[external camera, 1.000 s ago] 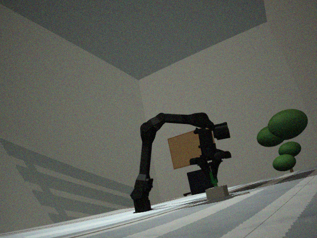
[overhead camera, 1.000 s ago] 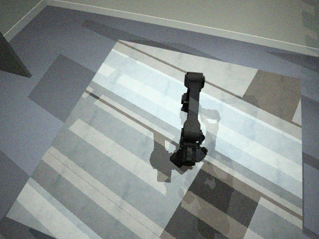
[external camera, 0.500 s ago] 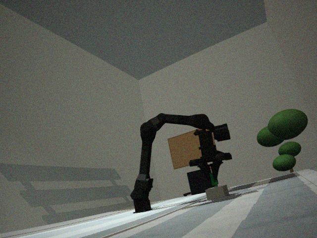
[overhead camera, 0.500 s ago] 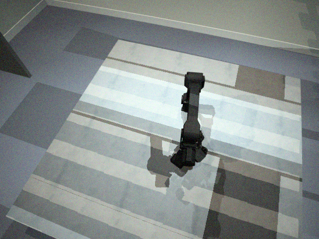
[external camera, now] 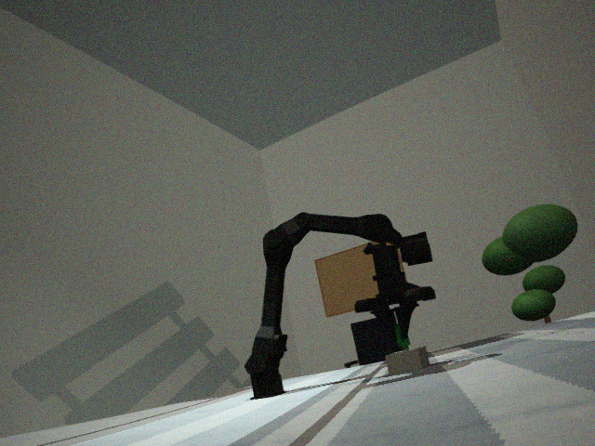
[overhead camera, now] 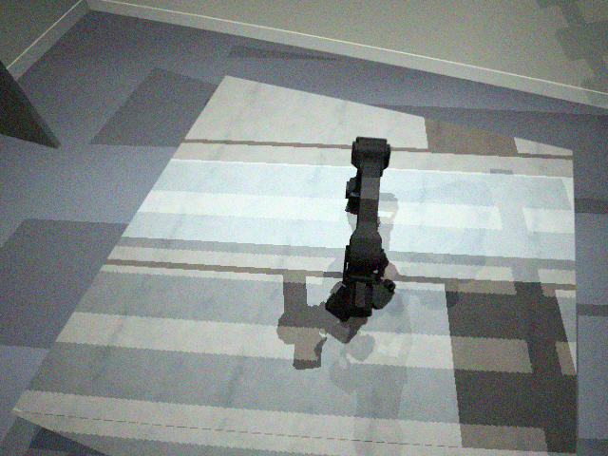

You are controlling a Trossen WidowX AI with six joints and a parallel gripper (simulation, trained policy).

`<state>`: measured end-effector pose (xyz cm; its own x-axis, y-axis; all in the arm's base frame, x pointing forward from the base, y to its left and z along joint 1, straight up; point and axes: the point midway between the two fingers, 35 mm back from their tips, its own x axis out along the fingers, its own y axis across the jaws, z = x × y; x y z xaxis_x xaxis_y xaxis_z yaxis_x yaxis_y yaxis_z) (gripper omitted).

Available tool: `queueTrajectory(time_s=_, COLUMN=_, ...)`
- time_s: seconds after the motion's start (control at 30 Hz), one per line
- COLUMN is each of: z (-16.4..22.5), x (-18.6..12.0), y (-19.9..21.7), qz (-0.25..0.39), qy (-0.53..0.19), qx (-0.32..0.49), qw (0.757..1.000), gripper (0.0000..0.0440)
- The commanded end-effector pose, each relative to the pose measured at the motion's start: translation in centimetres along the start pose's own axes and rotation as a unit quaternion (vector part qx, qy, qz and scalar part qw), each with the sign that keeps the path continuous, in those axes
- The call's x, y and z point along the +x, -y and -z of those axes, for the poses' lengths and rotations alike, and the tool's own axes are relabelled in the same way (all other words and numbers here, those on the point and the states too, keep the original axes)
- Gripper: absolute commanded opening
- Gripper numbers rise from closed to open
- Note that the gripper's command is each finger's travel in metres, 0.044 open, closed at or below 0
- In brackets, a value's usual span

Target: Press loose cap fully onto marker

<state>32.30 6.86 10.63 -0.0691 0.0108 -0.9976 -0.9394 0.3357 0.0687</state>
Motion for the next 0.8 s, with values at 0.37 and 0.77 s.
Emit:
queueTrajectory(time_s=0.37, z=0.9, x=1.6, y=-0.4, qz=-0.017, qy=-0.023, qx=-0.013, qw=1.0, gripper=0.0139)
queueTrajectory(time_s=0.77, z=1.0, x=0.5, y=-1.8, qz=-0.014, qy=-0.006, qx=-0.031, qw=0.999, gripper=0.0408)
